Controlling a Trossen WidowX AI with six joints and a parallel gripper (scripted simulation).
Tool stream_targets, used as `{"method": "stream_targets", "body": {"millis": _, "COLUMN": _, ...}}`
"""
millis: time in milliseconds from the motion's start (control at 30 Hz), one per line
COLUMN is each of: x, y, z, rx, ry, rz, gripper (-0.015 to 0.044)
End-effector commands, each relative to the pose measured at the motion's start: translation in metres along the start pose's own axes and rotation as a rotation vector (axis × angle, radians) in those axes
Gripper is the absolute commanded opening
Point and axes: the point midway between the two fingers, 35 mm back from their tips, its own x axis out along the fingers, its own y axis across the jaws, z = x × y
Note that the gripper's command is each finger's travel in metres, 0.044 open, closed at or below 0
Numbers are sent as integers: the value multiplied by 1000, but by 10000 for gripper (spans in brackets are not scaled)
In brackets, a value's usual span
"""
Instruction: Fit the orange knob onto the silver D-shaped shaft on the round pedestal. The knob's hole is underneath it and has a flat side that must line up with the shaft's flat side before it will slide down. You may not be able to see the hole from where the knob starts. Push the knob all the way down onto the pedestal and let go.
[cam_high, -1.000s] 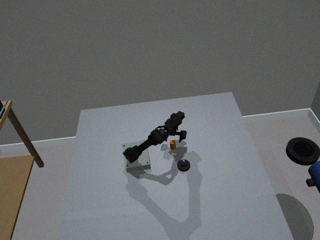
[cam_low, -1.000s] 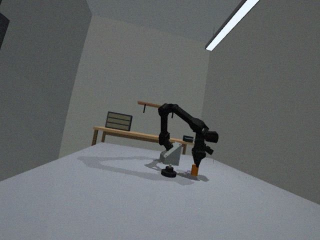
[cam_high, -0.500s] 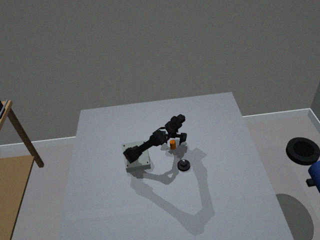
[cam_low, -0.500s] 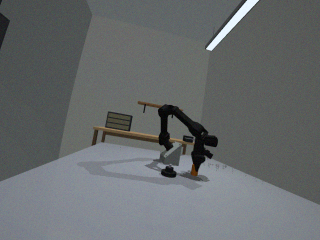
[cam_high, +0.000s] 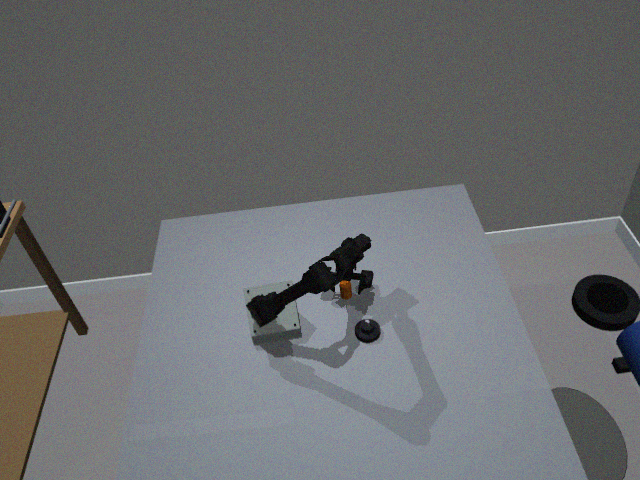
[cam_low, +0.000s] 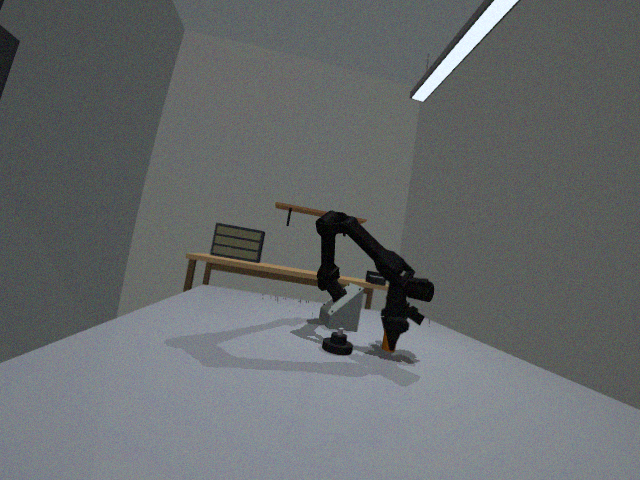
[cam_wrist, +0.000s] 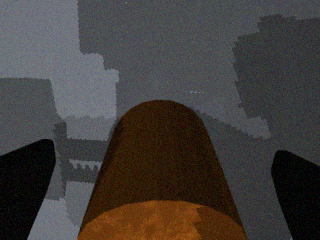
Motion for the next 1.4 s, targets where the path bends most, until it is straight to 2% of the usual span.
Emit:
{"method": "stream_targets", "body": {"millis": 0, "x": 5, "y": 2, "z": -2, "rx": -8, "ry": 10, "rz": 2, "gripper": 361}}
{"method": "stream_targets", "body": {"millis": 267, "x": 5, "y": 2, "z": -2, "rx": -8, "ry": 10, "rz": 2, "gripper": 151}}
{"method": "stream_targets", "body": {"millis": 467, "x": 5, "y": 2, "z": -2, "rx": -8, "ry": 10, "rz": 2, "gripper": 111}}
{"method": "stream_targets", "body": {"millis": 600, "x": 0, "y": 1, "z": -1, "rx": -8, "ry": 9, "rz": 2, "gripper": 6}}
{"method": "stream_targets", "body": {"millis": 1367, "x": -68, "y": -4, "z": 8, "rx": -10, "ry": -1, "rz": 5, "gripper": 0}}
